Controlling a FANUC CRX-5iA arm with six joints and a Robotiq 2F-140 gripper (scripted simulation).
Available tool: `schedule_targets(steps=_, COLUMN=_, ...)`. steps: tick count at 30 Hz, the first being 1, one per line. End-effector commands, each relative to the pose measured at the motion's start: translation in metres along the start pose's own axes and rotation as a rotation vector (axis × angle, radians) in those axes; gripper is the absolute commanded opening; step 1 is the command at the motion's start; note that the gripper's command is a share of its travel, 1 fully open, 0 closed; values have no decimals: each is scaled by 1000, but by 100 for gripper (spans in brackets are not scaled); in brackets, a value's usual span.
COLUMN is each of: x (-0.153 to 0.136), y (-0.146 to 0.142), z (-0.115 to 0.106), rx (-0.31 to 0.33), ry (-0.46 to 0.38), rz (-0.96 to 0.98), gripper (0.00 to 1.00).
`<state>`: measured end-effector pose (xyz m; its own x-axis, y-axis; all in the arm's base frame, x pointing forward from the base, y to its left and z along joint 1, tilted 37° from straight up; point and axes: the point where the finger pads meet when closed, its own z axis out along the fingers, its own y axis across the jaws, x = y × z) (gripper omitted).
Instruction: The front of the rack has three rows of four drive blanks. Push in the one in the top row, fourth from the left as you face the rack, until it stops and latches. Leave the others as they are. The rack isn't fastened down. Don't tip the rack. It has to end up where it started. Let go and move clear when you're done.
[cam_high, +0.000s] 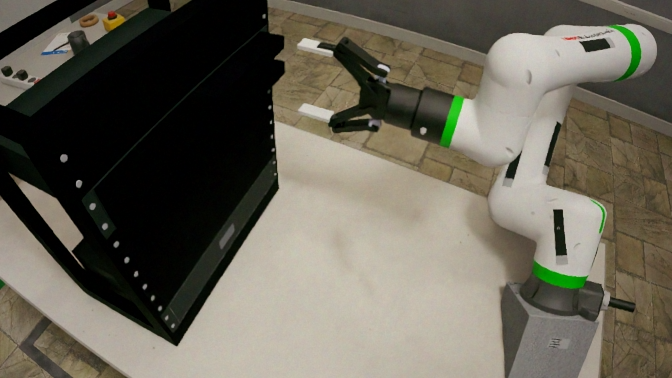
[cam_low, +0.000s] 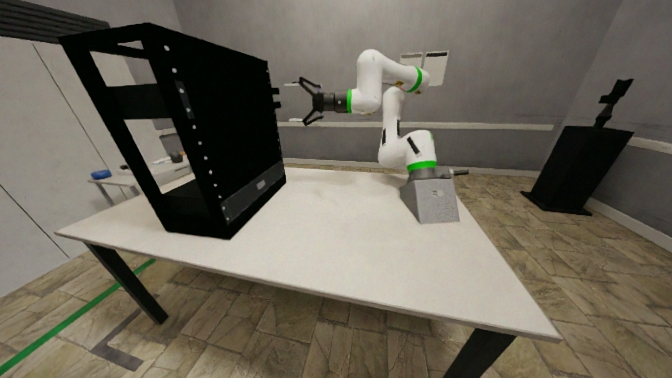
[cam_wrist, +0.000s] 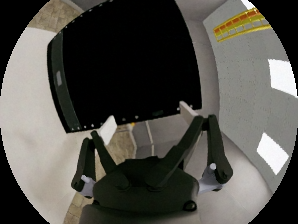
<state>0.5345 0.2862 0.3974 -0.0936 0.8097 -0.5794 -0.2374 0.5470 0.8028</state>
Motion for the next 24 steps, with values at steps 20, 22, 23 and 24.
schedule_targets(steps=20, x=0, y=1, z=0, rx=-1, ry=0, rz=0, gripper=10)
schedule_targets(steps=22, x=0, y=1, z=0, rx=-1, ry=0, rz=0, gripper=10)
schedule_targets(steps=23, x=0, y=1, z=0, rx=-1, ry=0, rz=0, gripper=10)
schedule_targets(steps=24, x=0, y=1, z=0, rx=-1, ry=0, rz=0, gripper=10)
